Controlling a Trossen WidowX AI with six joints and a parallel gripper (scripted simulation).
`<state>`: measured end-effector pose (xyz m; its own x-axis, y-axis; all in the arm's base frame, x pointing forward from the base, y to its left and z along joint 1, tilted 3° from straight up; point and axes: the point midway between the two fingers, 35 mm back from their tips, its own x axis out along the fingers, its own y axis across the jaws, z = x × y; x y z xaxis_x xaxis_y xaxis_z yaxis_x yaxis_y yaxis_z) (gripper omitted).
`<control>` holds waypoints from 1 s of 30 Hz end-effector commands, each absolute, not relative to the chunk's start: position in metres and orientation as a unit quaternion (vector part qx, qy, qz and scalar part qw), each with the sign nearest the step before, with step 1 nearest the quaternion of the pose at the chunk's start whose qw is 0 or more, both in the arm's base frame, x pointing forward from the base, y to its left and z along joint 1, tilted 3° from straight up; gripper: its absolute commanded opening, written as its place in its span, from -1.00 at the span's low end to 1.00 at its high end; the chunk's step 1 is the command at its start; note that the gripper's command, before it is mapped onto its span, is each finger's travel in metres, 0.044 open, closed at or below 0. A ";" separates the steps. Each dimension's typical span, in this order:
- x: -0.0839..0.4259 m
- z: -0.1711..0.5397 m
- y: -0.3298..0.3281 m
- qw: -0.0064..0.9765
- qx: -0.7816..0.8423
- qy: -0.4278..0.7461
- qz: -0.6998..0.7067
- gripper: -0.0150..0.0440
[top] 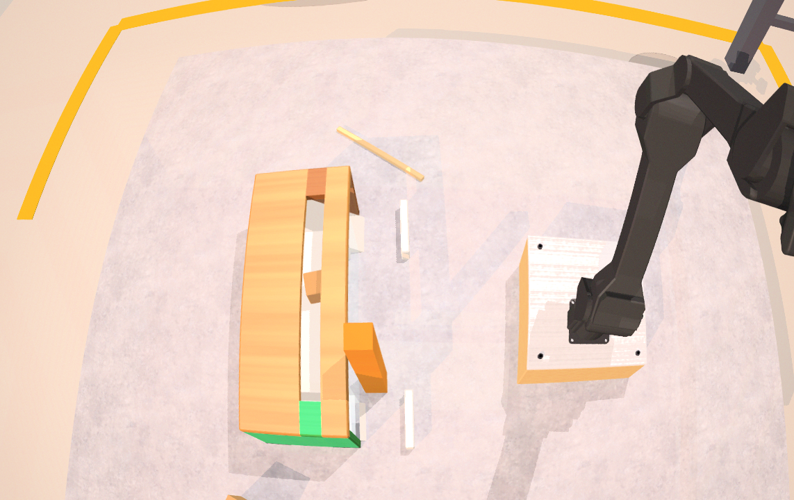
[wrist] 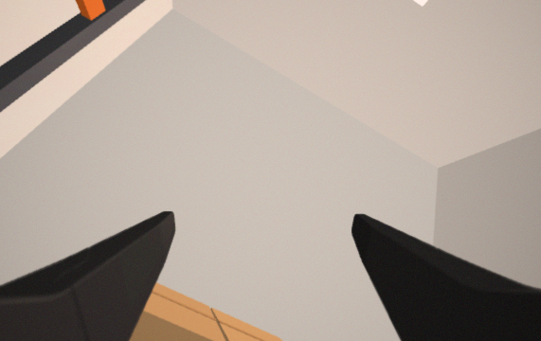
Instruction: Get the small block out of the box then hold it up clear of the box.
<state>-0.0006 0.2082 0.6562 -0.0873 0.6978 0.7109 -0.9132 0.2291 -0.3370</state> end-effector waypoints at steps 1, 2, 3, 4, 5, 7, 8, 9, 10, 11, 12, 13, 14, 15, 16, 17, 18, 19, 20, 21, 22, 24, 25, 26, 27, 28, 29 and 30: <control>0.030 0.631 0.250 0.710 0.039 -0.394 0.582 0.86; 0.040 0.623 0.261 0.722 0.013 -0.385 0.575 0.86; 0.051 0.614 0.272 0.732 -0.014 -0.376 0.568 0.86; 0.062 0.605 0.281 0.742 -0.040 -0.365 0.561 0.86; 0.074 0.595 0.290 0.751 -0.066 -0.355 0.553 0.86; 0.098 0.576 0.304 0.767 -0.117 -0.331 0.537 0.86; 0.111 0.565 0.310 0.773 -0.141 -0.319 0.529 0.86; 0.124 0.555 0.316 0.779 -0.166 -0.305 0.521 0.86; 0.137 0.545 0.320 0.784 -0.190 -0.292 0.514 0.86; 0.150 0.534 0.324 0.789 -0.213 -0.277 0.506 0.86; 0.164 0.523 0.326 0.792 -0.236 -0.262 0.498 0.86; 0.177 0.511 0.328 0.795 -0.259 -0.246 0.490 0.86; 0.191 0.500 0.329 0.797 -0.281 -0.230 0.483 0.86; 0.204 0.489 0.329 0.798 -0.302 -0.213 0.476 0.86; 0.217 0.478 0.327 0.800 -0.322 -0.198 0.467 0.86; 0.230 0.468 0.325 0.801 -0.340 -0.182 0.458 0.86; 0.242 0.458 0.321 0.801 -0.358 -0.165 0.449 0.86; 0.255 0.447 0.317 0.801 -0.376 -0.149 0.441 0.86; 0.267 0.437 0.313 0.800 -0.393 -0.132 0.433 0.86; 0.278 0.427 0.307 0.799 -0.409 -0.114 0.425 0.86; 0.290 0.416 0.301 0.797 -0.425 -0.097 0.418 0.86; 0.311 0.396 0.287 0.791 -0.455 -0.060 0.404 0.86; 0.322 0.385 0.280 0.787 -0.469 -0.041 0.398 0.86; 0.331 0.372 0.272 0.781 -0.484 -0.021 0.394 0.86; 0.341 0.359 0.264 0.774 -0.498 0.001 0.391 0.86; 0.350 0.346 0.255 0.766 -0.512 0.022 0.388 0.86; 0.358 0.333 0.246 0.758 -0.525 0.044 0.386 0.86; 0.365 0.320 0.236 0.749 -0.536 0.065 0.384 0.86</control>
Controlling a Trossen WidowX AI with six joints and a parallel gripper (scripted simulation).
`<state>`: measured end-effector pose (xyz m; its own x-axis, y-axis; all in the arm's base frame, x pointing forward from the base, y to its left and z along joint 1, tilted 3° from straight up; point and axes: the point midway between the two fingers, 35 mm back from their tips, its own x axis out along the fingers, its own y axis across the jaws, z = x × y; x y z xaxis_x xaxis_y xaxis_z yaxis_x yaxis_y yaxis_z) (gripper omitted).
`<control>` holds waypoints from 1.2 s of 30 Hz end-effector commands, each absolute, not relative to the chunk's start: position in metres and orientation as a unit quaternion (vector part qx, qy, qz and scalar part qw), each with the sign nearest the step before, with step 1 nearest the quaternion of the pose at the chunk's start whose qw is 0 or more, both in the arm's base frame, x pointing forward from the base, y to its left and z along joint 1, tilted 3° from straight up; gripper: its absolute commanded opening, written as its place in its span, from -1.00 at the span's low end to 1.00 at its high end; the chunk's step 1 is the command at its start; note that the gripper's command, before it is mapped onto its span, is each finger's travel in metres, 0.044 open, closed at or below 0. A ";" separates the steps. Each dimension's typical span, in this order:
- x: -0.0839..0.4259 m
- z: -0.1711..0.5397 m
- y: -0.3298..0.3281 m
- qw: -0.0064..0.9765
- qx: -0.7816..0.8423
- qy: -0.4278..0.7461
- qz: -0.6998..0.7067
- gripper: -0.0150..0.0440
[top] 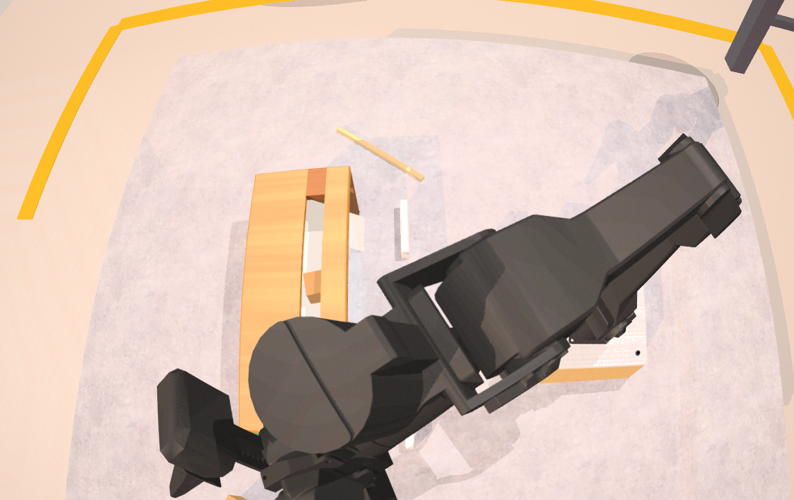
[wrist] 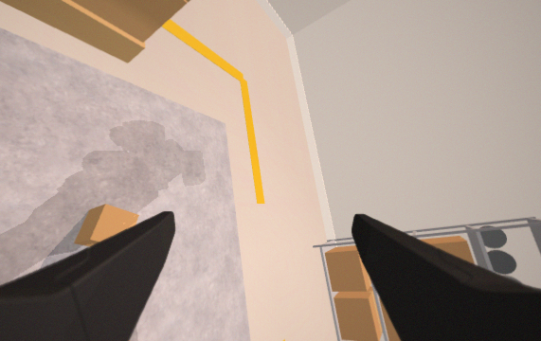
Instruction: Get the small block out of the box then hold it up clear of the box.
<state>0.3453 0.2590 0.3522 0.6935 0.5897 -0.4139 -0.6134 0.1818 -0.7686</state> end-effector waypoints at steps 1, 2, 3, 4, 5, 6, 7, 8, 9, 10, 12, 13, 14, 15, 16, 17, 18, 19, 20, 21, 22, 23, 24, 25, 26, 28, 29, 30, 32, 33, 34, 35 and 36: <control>0.372 0.308 0.226 0.739 -0.547 0.087 0.383 0.86; 0.378 0.295 0.215 0.729 -0.557 0.109 0.383 0.86; 0.384 0.283 0.205 0.719 -0.565 0.129 0.383 0.86; 0.389 0.272 0.194 0.709 -0.572 0.149 0.385 0.86; 0.393 0.261 0.184 0.698 -0.578 0.169 0.387 0.86; 0.397 0.249 0.172 0.687 -0.582 0.192 0.390 0.86; 0.400 0.236 0.159 0.674 -0.586 0.216 0.394 0.86; 0.403 0.224 0.146 0.661 -0.588 0.240 0.399 0.86; 0.404 0.212 0.133 0.648 -0.589 0.263 0.405 0.86; 0.405 0.200 0.121 0.635 -0.588 0.286 0.411 0.86; 0.404 0.178 0.095 0.608 -0.584 0.329 0.426 0.86; 0.402 0.167 0.082 0.594 -0.580 0.349 0.435 0.86; 0.400 0.157 0.070 0.580 -0.575 0.368 0.444 0.86; 0.397 0.148 0.058 0.567 -0.569 0.386 0.453 0.86; 0.395 0.145 0.054 0.551 -0.575 0.389 0.463 0.86; 0.393 0.141 0.049 0.532 -0.582 0.392 0.474 0.86; 0.391 0.138 0.043 0.512 -0.589 0.394 0.485 0.86; 0.384 0.127 0.034 0.503 -0.571 0.413 0.501 0.86; 0.378 0.118 0.025 0.496 -0.553 0.429 0.514 0.86; 0.372 0.111 0.018 0.491 -0.537 0.442 0.525 0.86; 0.368 0.105 0.013 0.486 -0.524 0.452 0.534 0.86; 0.365 0.102 0.009 0.483 -0.516 0.458 0.539 0.86; 0.363 0.100 0.006 0.481 -0.511 0.462 0.542 0.86; 0.363 0.099 0.006 0.481 -0.509 0.463 0.544 0.86; 0.363 0.099 0.006 0.481 -0.509 0.463 0.544 0.86; 0.363 0.099 0.006 0.481 -0.509 0.463 0.544 0.86; 0.363 0.099 0.006 0.481 -0.509 0.463 0.544 0.86; 0.363 0.099 0.007 0.481 -0.509 0.463 0.544 0.86; 0.363 0.099 0.010 0.481 -0.509 0.463 0.544 0.86; 0.363 0.099 0.011 0.481 -0.509 0.463 0.544 0.86; 0.363 0.099 0.013 0.481 -0.509 0.463 0.544 0.86; 0.363 0.099 0.014 0.481 -0.509 0.463 0.544 0.86; 0.363 0.100 0.016 0.481 -0.509 0.463 0.544 0.86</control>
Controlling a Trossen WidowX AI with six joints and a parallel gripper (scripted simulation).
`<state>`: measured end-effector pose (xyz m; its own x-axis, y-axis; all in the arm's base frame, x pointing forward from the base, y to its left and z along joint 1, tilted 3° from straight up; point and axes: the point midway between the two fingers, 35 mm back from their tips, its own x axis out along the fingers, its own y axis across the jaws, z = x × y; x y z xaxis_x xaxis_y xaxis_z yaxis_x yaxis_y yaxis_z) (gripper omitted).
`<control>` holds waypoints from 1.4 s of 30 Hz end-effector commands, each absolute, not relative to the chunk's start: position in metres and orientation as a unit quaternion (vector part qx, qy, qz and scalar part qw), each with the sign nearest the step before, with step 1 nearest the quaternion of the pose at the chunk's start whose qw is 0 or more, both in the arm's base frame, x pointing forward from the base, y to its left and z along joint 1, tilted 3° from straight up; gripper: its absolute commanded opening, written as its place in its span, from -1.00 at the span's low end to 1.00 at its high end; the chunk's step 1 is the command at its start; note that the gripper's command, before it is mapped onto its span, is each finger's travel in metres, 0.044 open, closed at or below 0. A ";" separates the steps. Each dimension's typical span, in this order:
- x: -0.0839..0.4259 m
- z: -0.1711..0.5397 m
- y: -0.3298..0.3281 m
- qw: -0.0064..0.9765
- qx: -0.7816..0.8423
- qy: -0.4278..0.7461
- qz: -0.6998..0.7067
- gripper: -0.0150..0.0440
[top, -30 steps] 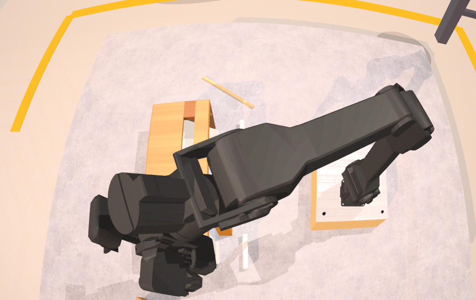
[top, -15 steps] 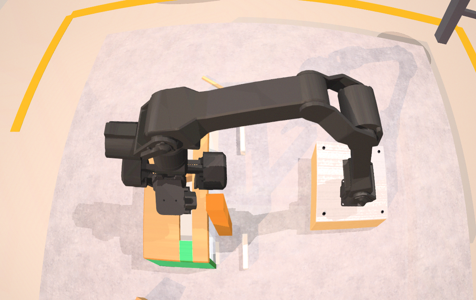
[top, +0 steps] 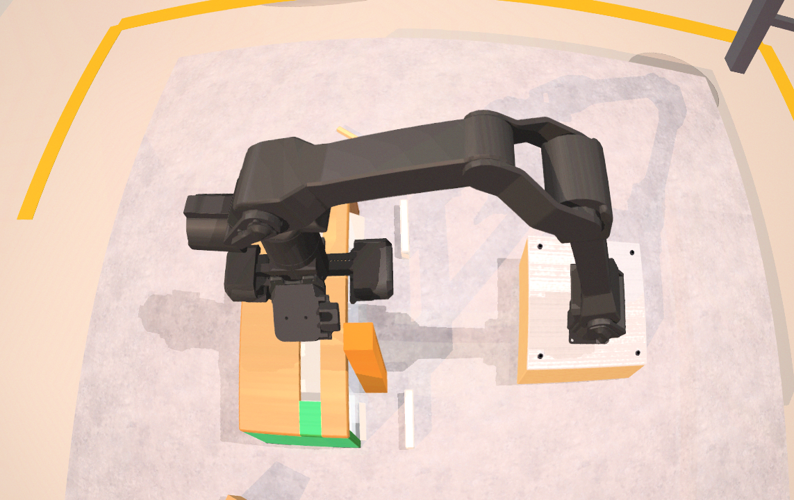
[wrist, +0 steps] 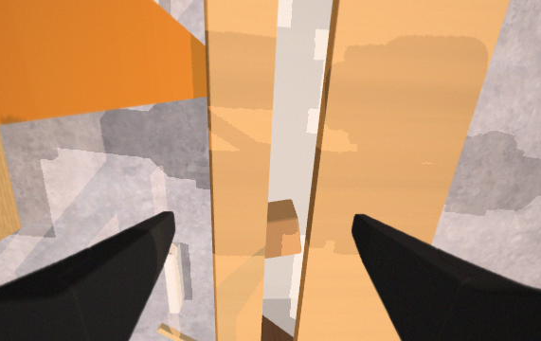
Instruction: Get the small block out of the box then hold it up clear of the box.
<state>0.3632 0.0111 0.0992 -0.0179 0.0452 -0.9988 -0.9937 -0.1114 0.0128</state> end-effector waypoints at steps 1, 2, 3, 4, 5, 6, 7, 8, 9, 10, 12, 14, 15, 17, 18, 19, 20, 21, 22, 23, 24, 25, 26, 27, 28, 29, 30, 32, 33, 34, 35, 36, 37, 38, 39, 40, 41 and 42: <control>0.363 0.100 0.018 0.481 -0.509 0.463 0.544 0.86; 0.363 0.100 0.019 0.481 -0.509 0.463 0.544 0.86; 0.364 0.100 0.021 0.481 -0.509 0.462 0.544 0.86; 0.364 0.100 0.022 0.481 -0.509 0.462 0.544 0.86; 0.364 0.100 0.024 0.481 -0.509 0.462 0.544 0.86; 0.364 0.100 0.026 0.481 -0.509 0.462 0.544 0.86; 0.364 0.100 0.027 0.481 -0.509 0.462 0.544 0.86; 0.364 0.100 0.029 0.481 -0.509 0.462 0.544 0.86; 0.364 0.100 0.030 0.481 -0.509 0.462 0.544 0.86; 0.364 0.100 0.032 0.481 -0.509 0.462 0.544 0.86; 0.364 0.100 0.035 0.481 -0.509 0.462 0.544 0.86; 0.364 0.100 0.039 0.481 -0.509 0.462 0.544 0.86; 0.364 0.101 0.040 0.481 -0.509 0.462 0.544 0.86; 0.364 0.101 0.043 0.481 -0.509 0.462 0.544 0.86; 0.364 0.101 0.045 0.481 -0.509 0.462 0.544 0.86; 0.364 0.101 0.047 0.482 -0.509 0.462 0.544 0.86; 0.364 0.101 0.048 0.482 -0.509 0.462 0.544 0.86; 0.364 0.101 0.050 0.482 -0.509 0.462 0.544 0.86; 0.364 0.101 0.052 0.482 -0.509 0.462 0.544 0.86; 0.363 0.101 0.053 0.482 -0.509 0.462 0.544 0.86; 0.363 0.101 0.055 0.482 -0.509 0.462 0.544 0.86; 0.363 0.101 0.056 0.482 -0.509 0.462 0.544 0.86; 0.363 0.101 0.058 0.482 -0.509 0.462 0.544 0.86; 0.363 0.101 0.060 0.482 -0.509 0.462 0.544 0.86; 0.363 0.101 0.061 0.482 -0.508 0.462 0.544 0.86; 0.363 0.102 0.063 0.482 -0.508 0.462 0.544 0.86; 0.363 0.102 0.065 0.482 -0.508 0.462 0.544 0.86; 0.362 0.102 0.068 0.482 -0.508 0.461 0.544 0.86; 0.362 0.102 0.069 0.482 -0.508 0.461 0.544 0.86; 0.362 0.102 0.071 0.482 -0.508 0.461 0.544 0.86; 0.362 0.102 0.073 0.482 -0.508 0.461 0.544 0.86; 0.362 0.102 0.074 0.482 -0.508 0.461 0.545 0.86; 0.362 0.102 0.076 0.482 -0.508 0.461 0.545 0.86; 0.361 0.102 0.078 0.482 -0.508 0.461 0.545 0.86; 0.361 0.102 0.079 0.482 -0.508 0.461 0.545 0.86; 0.361 0.102 0.081 0.482 -0.508 0.461 0.545 0.86; 0.361 0.102 0.082 0.482 -0.508 0.461 0.545 0.86; 0.361 0.102 0.084 0.482 -0.508 0.461 0.545 0.86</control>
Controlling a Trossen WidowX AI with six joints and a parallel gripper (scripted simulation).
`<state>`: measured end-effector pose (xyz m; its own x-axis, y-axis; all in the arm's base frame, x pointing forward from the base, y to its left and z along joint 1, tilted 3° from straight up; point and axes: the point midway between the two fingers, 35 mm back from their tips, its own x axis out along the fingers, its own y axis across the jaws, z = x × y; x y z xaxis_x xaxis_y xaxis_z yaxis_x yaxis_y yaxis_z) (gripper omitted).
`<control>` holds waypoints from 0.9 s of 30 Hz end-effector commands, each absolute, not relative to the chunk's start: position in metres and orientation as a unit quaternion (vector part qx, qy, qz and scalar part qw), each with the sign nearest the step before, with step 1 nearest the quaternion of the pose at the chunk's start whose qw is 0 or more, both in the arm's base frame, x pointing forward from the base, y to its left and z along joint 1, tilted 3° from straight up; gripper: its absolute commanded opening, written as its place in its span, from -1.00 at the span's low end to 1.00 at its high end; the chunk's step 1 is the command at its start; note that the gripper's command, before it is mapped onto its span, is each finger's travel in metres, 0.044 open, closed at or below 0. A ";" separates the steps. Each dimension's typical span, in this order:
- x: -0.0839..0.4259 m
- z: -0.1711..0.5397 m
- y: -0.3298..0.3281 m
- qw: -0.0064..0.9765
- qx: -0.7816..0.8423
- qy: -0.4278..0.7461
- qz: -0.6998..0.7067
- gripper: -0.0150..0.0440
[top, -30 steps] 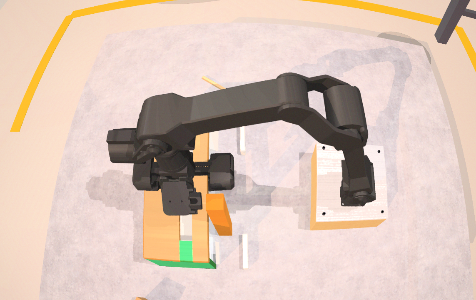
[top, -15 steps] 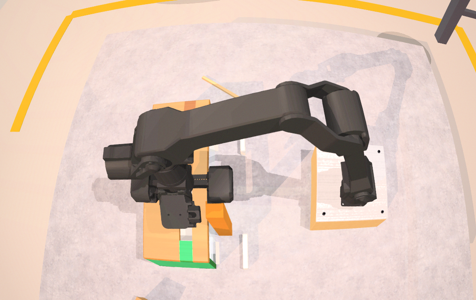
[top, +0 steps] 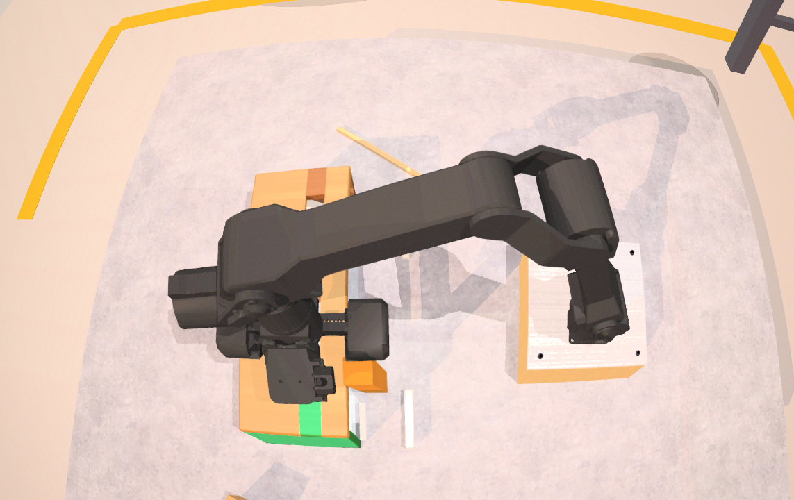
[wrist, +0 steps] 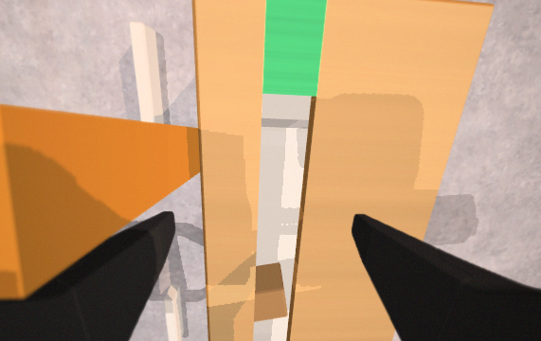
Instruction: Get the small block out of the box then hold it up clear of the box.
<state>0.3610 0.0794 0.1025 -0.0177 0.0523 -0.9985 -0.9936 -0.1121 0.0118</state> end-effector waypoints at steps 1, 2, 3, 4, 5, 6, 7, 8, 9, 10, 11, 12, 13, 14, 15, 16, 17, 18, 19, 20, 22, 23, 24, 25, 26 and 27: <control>0.360 0.103 0.086 0.482 -0.508 0.461 0.545 0.86; 0.360 0.103 0.087 0.482 -0.508 0.461 0.545 0.86; 0.360 0.103 0.089 0.482 -0.508 0.461 0.545 0.86; 0.360 0.103 0.091 0.482 -0.508 0.461 0.545 0.86; 0.359 0.103 0.092 0.482 -0.508 0.461 0.545 0.86; 0.359 0.103 0.094 0.482 -0.508 0.461 0.545 0.86; 0.359 0.103 0.095 0.482 -0.508 0.461 0.545 0.86; 0.359 0.103 0.097 0.482 -0.508 0.461 0.545 0.86; 0.358 0.103 0.099 0.482 -0.508 0.461 0.545 0.86; 0.358 0.103 0.100 0.483 -0.508 0.461 0.545 0.86; 0.358 0.103 0.102 0.483 -0.508 0.461 0.545 0.86; 0.357 0.103 0.104 0.483 -0.507 0.461 0.545 0.86; 0.357 0.103 0.105 0.483 -0.507 0.461 0.545 0.86; 0.357 0.103 0.107 0.483 -0.507 0.461 0.545 0.86; 0.357 0.103 0.108 0.483 -0.507 0.461 0.545 0.86; 0.356 0.104 0.110 0.483 -0.507 0.461 0.545 0.86; 0.356 0.104 0.112 0.483 -0.507 0.461 0.545 0.86; 0.357 0.103 0.107 0.481 -0.510 0.461 0.544 0.86; 0.357 0.103 0.107 0.481 -0.510 0.461 0.544 0.86; 0.357 0.103 0.107 0.481 -0.510 0.461 0.544 0.86; 0.357 0.103 0.107 0.481 -0.510 0.461 0.544 0.86; 0.357 0.103 0.107 0.481 -0.510 0.461 0.544 0.86; 0.357 0.103 0.107 0.481 -0.510 0.461 0.544 0.86; 0.357 0.103 0.107 0.481 -0.510 0.461 0.544 0.86; 0.357 0.103 0.107 0.481 -0.510 0.461 0.544 0.86; 0.357 0.103 0.107 0.481 -0.510 0.461 0.544 0.86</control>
<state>0.3569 0.1068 0.1032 -0.0173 0.0531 -0.9984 -0.9938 -0.1103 0.0114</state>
